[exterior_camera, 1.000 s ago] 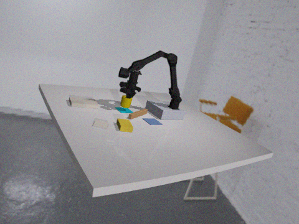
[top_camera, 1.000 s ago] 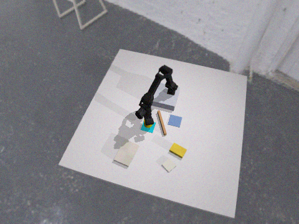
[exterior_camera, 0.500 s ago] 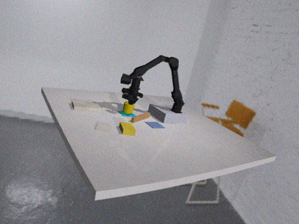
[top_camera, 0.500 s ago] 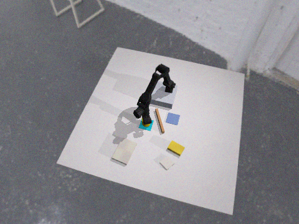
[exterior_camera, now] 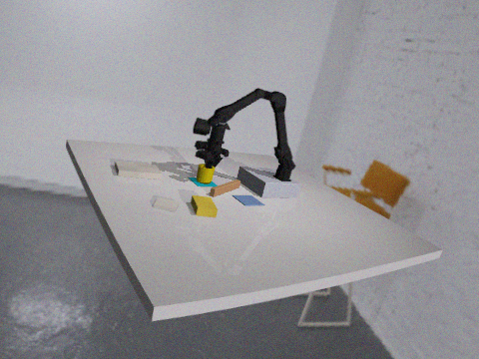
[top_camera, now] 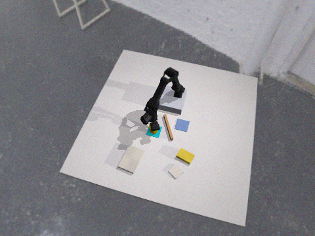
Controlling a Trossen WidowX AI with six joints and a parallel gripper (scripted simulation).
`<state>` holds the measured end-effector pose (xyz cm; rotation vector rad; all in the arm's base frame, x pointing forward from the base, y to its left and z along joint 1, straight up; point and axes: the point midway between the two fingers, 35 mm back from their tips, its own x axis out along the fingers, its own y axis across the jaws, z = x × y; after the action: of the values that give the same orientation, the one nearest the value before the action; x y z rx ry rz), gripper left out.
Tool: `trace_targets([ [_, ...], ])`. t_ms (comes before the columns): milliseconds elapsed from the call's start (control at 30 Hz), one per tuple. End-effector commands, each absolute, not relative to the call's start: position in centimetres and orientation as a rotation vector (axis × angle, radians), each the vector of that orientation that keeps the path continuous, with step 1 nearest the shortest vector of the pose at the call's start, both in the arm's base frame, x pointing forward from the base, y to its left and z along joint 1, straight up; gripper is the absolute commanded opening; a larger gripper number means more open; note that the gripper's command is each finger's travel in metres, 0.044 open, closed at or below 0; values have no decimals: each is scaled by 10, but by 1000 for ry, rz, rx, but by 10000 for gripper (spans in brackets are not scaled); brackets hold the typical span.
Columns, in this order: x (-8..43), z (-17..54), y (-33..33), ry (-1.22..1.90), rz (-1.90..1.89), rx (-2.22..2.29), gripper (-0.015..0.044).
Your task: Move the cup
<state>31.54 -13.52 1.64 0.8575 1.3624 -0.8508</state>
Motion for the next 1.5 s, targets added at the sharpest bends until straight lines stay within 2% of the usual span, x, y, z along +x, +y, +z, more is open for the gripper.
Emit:
trace_targets([
  [0,315,17,-135,1362,-851,857,147],
  [1200,314,67,-133,1367,-851,853,147],
  [1467,314,63,-133,1372,-850,855,356],
])
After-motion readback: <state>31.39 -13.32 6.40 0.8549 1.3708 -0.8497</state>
